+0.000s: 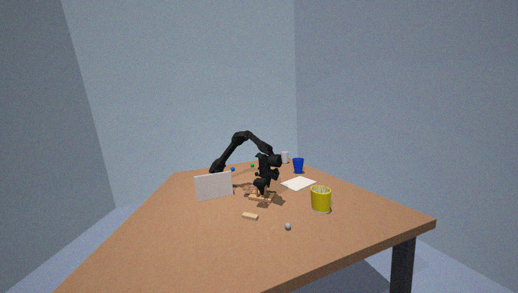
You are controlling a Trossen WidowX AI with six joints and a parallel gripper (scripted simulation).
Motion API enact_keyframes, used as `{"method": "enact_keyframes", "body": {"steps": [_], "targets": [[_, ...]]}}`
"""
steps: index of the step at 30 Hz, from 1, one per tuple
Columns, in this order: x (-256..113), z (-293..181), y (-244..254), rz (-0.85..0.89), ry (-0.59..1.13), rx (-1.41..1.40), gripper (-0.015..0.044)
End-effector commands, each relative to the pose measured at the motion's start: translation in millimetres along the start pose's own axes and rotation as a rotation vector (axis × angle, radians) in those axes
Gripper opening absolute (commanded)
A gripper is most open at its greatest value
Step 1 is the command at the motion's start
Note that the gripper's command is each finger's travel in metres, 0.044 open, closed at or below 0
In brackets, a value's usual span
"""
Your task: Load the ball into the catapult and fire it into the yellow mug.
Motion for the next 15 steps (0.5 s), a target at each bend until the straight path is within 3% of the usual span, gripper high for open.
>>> {"method": "enact_keyframes", "body": {"steps": [1,9,15], "targets": [[8.2,-0.3,0.7,0.005,0.000,0.003,0.0440],[16.9,-1.0,0.9,0.005,0.001,0.003,0.0440],[13.7,-1.0,0.4,0.000,0.002,0.000,0.0282]]}}
Point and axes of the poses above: the point midway between the two fingers, 35 mm back from their tips, its own x axis out along the fingers, its own y axis across the jaws, z = x × y, the point moved 7 cm from there along -x, back along the fingers, and after that the axes turned 5 degrees about x, right-handed, at the moved point
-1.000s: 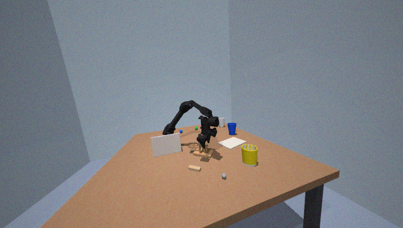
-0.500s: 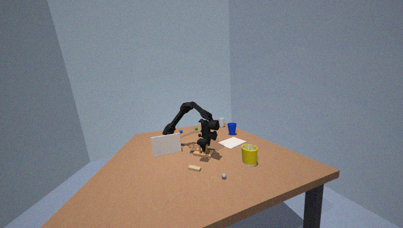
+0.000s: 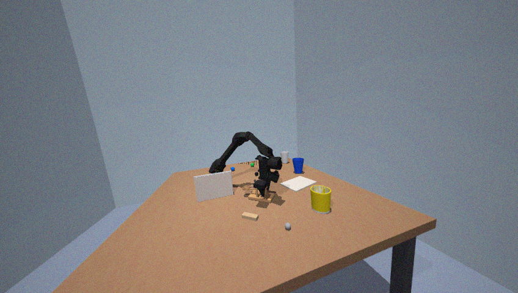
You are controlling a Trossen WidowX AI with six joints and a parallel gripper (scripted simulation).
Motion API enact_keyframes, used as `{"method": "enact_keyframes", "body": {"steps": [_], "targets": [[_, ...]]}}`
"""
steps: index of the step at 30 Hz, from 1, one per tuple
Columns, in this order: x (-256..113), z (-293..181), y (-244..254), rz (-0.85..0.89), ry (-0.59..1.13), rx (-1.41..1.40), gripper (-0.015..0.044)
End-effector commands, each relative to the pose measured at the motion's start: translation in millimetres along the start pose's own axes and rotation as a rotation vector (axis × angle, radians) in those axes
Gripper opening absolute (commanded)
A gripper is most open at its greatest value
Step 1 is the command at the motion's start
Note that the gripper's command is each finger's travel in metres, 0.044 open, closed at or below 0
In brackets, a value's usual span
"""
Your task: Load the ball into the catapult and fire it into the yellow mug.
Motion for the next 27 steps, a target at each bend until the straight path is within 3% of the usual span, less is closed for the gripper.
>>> {"method": "enact_keyframes", "body": {"steps": [1,6,12,15,27], "targets": [[-1,0,0,0.001,0.000,0.001,0.0256],[-1,0,0,0.001,0.000,0.001,0.0125],[-3,0,0,0.000,0.000,0.001,0.0065],[-39,1,0,0.000,0.000,0.001,0.0000],[-42,2,0,0.002,-0.001,0.002,0.0000]]}}
Point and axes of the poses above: the point midway between the two fingers, 35 mm back from their tips, its own x axis out along the fingers, its own y axis across the jaws, z = x × y, the point moved 7 cm from there along -x, back along the fingers, and after that the axes turned 5 degrees about x, right-handed, at the moved point
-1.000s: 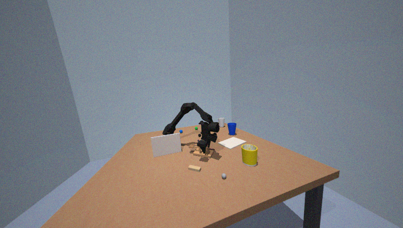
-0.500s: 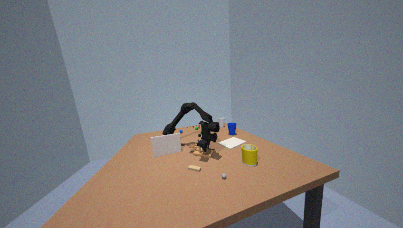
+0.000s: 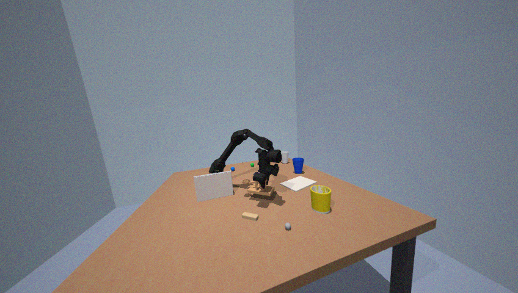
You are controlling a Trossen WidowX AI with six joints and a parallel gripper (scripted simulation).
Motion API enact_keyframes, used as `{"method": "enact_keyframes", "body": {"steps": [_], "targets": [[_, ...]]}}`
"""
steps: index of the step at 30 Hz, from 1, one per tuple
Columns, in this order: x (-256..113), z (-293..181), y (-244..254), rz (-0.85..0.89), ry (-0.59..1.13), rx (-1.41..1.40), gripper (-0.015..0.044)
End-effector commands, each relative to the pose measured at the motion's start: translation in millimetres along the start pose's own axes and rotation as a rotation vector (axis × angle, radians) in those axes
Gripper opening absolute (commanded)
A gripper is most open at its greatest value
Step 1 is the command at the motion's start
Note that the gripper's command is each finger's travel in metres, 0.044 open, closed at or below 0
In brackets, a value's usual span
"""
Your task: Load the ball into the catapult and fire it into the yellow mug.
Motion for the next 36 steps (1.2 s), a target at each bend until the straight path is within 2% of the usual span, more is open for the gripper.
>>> {"method": "enact_keyframes", "body": {"steps": [1,26,32,36], "targets": [[2,1,0,-0.004,-0.007,-0.004,0.0000],[42,1,0,-0.001,-0.008,-0.003,0.0000],[40,1,0,-0.007,0.003,-0.006,0.0000],[40,1,0,-0.007,0.003,-0.006,0.0105]]}}
Point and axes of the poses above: the point midway between the two fingers, 35 mm back from their tips, its own x axis out along the fingers, its own y axis across the jaws, z = x × y, the point moved 7 cm from there along -x, back along the fingers, and after that the axes turned 5 degrees about x, right-handed, at the moved point
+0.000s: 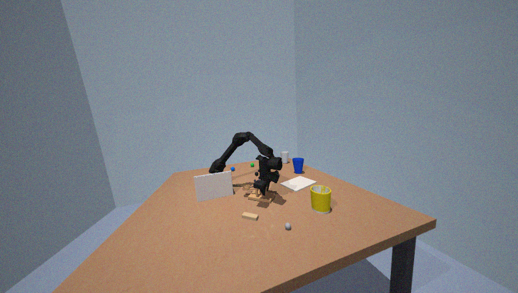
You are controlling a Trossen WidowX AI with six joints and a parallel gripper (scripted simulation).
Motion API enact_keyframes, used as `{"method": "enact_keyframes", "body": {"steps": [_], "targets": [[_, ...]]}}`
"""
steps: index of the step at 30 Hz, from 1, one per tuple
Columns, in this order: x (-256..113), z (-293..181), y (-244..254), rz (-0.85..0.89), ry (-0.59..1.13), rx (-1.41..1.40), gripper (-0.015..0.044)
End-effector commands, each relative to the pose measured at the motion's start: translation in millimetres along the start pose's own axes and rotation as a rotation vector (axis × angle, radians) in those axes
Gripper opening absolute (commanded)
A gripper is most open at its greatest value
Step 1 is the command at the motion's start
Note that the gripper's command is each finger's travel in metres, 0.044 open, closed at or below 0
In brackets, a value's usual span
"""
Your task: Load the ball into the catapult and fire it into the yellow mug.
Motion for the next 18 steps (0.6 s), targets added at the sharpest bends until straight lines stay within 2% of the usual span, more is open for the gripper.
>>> {"method": "enact_keyframes", "body": {"steps": [1,10,13,18], "targets": [[-1,0,0,0.000,-0.001,-0.003,0.0131],[-1,0,0,0.000,-0.001,-0.003,0.0368],[-21,3,0,-0.001,-0.001,-0.002,0.0440],[-92,1,-1,-0.003,-0.001,0.001,0.0440]]}}
Point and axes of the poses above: the point midway between the two fingers, 35 mm back from their tips, its own x axis out along the fingers, its own y axis across the jaws, z = x × y, the point moved 7 cm from there along -x, back along the fingers, and after that the axes turned 5 degrees about x, right-handed, at the moved point
